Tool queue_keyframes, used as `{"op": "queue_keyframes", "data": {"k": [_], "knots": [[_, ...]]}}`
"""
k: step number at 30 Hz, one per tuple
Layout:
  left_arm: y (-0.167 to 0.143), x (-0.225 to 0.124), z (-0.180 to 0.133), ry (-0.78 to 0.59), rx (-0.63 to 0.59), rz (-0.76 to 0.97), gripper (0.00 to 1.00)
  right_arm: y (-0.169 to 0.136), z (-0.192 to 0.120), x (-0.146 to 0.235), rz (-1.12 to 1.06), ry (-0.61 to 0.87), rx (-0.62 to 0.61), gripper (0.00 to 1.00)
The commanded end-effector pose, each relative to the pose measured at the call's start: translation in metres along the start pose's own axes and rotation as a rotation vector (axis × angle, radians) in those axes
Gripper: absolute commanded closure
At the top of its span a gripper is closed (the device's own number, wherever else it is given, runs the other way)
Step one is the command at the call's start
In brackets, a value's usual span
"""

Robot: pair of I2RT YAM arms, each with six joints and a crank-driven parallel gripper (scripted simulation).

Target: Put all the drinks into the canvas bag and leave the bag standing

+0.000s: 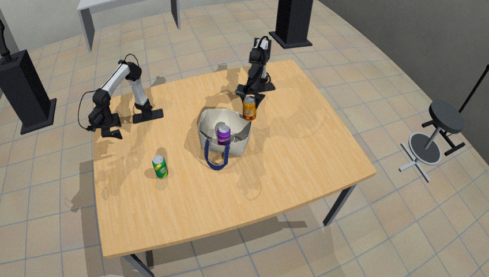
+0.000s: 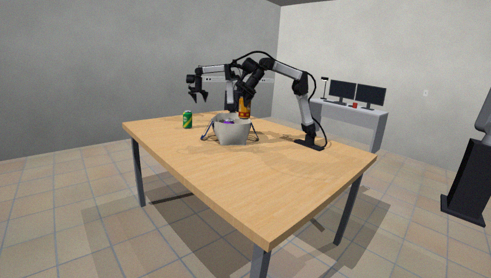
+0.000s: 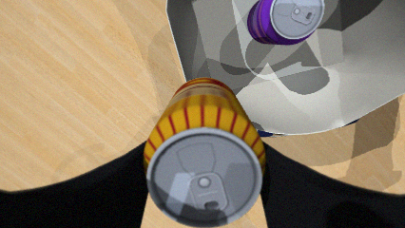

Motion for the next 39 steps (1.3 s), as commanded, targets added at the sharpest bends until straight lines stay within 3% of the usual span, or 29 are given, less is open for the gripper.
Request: {"op": "queue_keyframes", "data": {"k": [1,13,20,23,24,25,39], "knots": [[0.018,0.002,-0.021,0.047,-0.048,-0.020,0.26,0.002,-0.010,0.000,0.010,0.048,-0.049,0.00],[0.044,-0.010,-0.011,0.037,-0.073,-0.005,0.26,0.002,-0.010,0.000,0.010,0.048,-0.049,0.00],[0.053,-0.023,-0.004,0.024,-0.023,-0.027,0.26,0.002,-0.010,0.000,0.010,0.048,-0.049,0.00],[0.054,-0.022,0.024,0.007,0.015,-0.025,0.26,0.002,-0.010,0.000,0.010,0.048,-0.049,0.00],[0.074,-0.018,-0.002,0.062,-0.136,-0.018,0.26,0.002,-0.010,0.000,0.010,0.048,-0.049,0.00],[0.060,-0.019,0.003,0.015,-0.062,-0.011,0.26,0.002,-0.010,0.000,0.010,0.048,-0.049,0.00],[0.063,-0.026,-0.008,0.018,-0.100,-0.013,0.26,0.002,-0.010,0.000,0.010,0.048,-0.049,0.00]]}}
Point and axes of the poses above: on each arm, the point where the finger pads meet when closed, its own z axis out along the fingers, its own x axis across the jaws, y = z × x, the point moved 7 cm from there along -z, back along the fingers, and after that the axes turned 12 degrees about z, right-handed, at the moved point
